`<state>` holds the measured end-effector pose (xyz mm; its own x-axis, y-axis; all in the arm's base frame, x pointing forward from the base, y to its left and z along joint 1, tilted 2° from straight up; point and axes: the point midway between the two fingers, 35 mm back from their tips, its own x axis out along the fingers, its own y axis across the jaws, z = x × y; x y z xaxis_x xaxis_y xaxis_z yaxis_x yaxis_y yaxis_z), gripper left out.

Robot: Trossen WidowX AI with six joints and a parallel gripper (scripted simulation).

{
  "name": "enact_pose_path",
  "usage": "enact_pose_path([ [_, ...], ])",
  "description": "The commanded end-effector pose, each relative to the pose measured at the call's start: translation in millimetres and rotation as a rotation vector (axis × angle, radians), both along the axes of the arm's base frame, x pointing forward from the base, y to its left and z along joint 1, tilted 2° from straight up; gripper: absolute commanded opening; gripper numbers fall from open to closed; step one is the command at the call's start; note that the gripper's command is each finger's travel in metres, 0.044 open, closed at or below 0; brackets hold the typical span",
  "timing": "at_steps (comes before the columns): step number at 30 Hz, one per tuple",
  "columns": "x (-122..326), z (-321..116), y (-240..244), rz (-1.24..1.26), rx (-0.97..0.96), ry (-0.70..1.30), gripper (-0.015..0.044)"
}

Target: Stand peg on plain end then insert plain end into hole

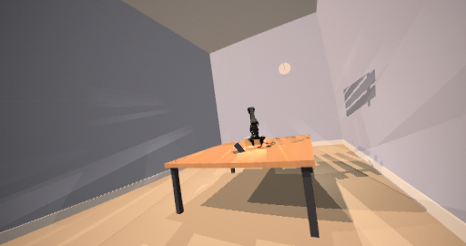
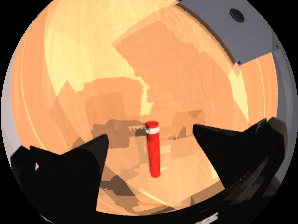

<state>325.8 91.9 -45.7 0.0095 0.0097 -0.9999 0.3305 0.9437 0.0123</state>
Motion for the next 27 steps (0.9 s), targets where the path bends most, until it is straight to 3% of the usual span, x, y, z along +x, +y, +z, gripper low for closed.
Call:
enact_pose_path([
  [1,-3.6,-9.4,-0.3,0.000,0.000,0.010,0.0440],
  [3,-3.7,-10.4,-0.4,0.000,0.000,0.010,0.0440],
  [16,-3.7,-10.4,-0.4,0.000,0.000,0.010,0.0110],
  [27,-3.7,-10.4,-0.4,0.000,0.000,0.010,0.0110],
])
